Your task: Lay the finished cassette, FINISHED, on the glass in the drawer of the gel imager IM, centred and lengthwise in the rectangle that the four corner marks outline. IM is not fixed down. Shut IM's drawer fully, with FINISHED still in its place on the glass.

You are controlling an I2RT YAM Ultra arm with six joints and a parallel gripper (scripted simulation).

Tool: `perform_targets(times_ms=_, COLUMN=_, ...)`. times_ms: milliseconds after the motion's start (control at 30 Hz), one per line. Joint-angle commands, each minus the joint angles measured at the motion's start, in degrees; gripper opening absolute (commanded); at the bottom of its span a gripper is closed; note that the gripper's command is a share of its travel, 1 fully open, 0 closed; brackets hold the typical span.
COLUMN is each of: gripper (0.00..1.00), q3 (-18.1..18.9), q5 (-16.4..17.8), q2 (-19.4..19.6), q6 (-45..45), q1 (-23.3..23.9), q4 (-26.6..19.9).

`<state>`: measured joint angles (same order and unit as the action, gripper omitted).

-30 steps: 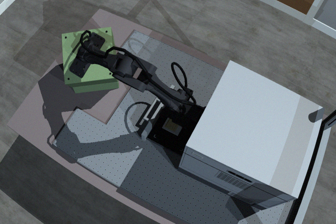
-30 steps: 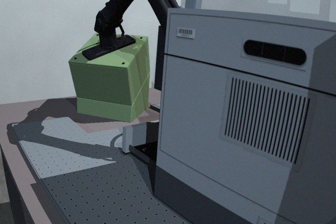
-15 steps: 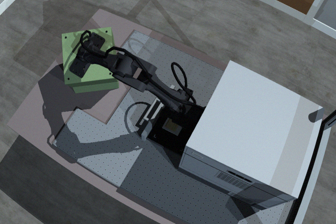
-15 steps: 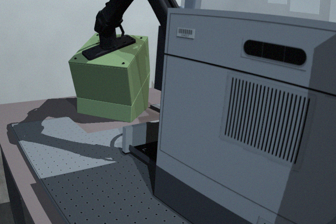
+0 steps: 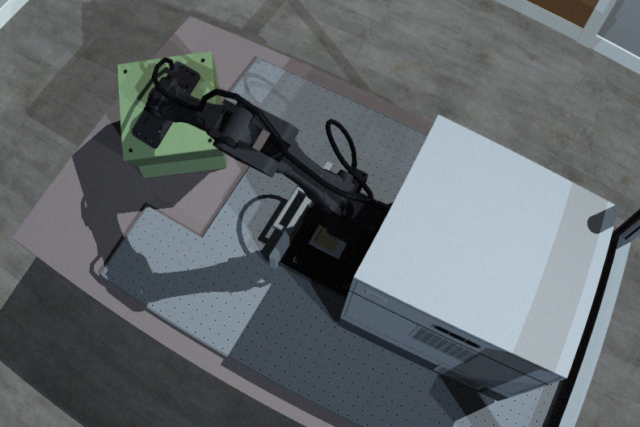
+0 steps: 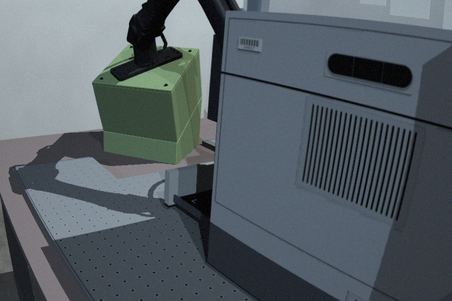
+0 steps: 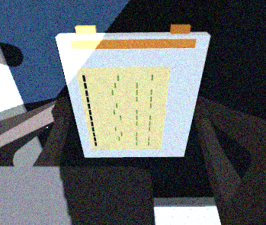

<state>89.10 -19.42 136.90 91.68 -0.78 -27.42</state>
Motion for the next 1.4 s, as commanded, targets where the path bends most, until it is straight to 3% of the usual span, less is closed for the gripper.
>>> perform_targets(times_ms=0, gripper=0.91, q3=-1.6, q5=0.84, q2=-1.82, q6=0.1, q1=-0.99, q4=0.69)
perform_targets(times_ms=633, gripper=0.91, q3=-1.85, q5=0.8, q2=-0.84, q6=-0.26, q1=-1.08, q4=-0.11)
perform_targets(times_ms=1267, gripper=0.91, q3=0.8, q5=0.8, q2=0.21, q6=-0.26, q1=-0.96, q4=-0.56)
perform_targets(times_ms=1367, gripper=0.91, q3=-0.26, q5=0.32, q2=-0.73, q6=-0.08, q1=-0.56, q4=0.08)
